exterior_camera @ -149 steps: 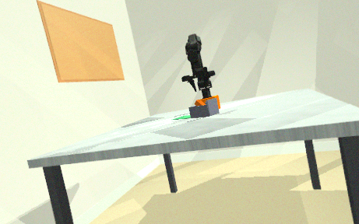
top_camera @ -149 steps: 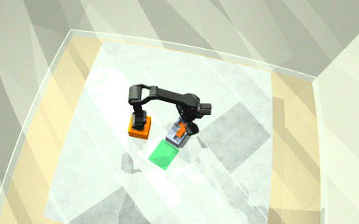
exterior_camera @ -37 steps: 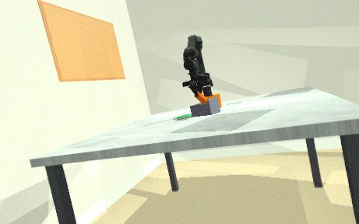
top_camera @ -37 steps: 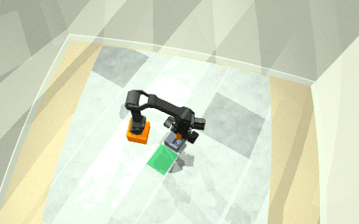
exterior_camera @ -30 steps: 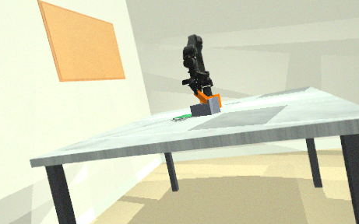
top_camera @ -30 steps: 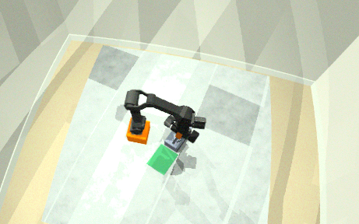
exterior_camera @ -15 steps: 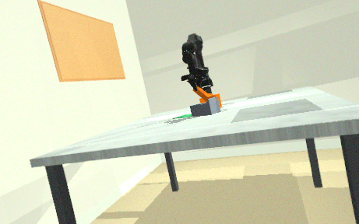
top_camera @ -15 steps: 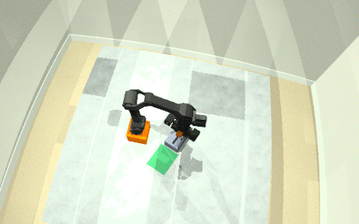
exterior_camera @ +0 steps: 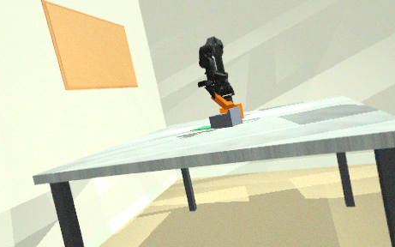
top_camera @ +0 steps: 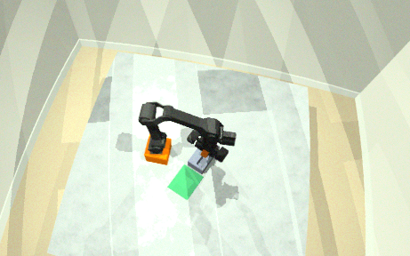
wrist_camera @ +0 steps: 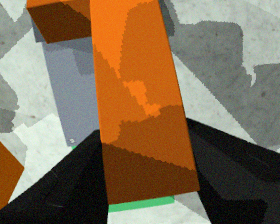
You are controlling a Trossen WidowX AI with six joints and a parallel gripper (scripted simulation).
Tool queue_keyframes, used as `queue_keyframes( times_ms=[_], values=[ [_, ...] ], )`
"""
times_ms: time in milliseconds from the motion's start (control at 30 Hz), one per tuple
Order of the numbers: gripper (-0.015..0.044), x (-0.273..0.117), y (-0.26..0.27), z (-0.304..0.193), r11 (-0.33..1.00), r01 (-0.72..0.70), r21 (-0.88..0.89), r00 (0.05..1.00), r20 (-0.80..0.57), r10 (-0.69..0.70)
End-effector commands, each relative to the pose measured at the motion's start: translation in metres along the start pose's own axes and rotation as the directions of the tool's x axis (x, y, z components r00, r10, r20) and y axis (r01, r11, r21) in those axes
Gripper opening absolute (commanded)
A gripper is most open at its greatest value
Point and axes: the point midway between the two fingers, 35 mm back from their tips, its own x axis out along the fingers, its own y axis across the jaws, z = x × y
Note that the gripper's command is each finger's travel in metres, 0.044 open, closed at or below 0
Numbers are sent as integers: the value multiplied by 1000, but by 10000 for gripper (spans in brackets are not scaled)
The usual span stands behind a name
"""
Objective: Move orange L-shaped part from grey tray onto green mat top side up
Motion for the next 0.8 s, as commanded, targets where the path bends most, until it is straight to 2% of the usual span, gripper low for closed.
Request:
queue_keyframes(
  times_ms=[0, 767],
  values=[
    [0, 1, 1, -12, 1000, -4, -1, 1000, 2, 4],
    [0, 3, 6, -98, 1000, -4, -1, 1000, -7, 4]
  ],
)
